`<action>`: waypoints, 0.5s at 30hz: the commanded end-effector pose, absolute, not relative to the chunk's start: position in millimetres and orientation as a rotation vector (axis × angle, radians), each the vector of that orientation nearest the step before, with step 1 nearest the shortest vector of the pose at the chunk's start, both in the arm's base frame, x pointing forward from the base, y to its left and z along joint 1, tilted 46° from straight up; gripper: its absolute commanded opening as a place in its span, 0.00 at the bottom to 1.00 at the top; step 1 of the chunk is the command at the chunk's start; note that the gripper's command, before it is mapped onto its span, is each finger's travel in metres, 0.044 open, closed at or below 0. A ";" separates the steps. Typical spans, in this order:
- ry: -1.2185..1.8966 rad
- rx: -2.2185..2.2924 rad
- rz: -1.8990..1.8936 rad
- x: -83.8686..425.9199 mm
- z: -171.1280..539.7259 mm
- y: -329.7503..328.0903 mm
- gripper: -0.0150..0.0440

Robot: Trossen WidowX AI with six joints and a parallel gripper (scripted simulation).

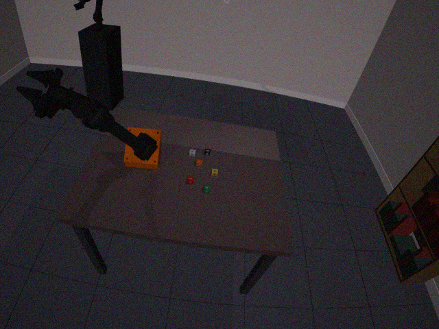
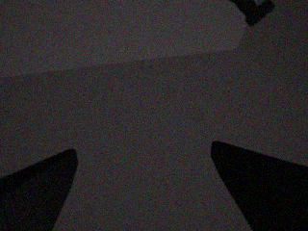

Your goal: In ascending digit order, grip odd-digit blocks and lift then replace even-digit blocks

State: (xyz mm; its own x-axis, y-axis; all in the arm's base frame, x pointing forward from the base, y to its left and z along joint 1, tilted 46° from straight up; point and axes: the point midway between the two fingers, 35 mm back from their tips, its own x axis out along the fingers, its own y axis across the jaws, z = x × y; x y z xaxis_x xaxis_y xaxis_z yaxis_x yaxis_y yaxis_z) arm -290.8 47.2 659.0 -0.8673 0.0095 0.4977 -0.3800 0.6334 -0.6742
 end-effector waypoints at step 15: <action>-1.840 -0.583 1.734 -281.8 530.2 252.3 0.93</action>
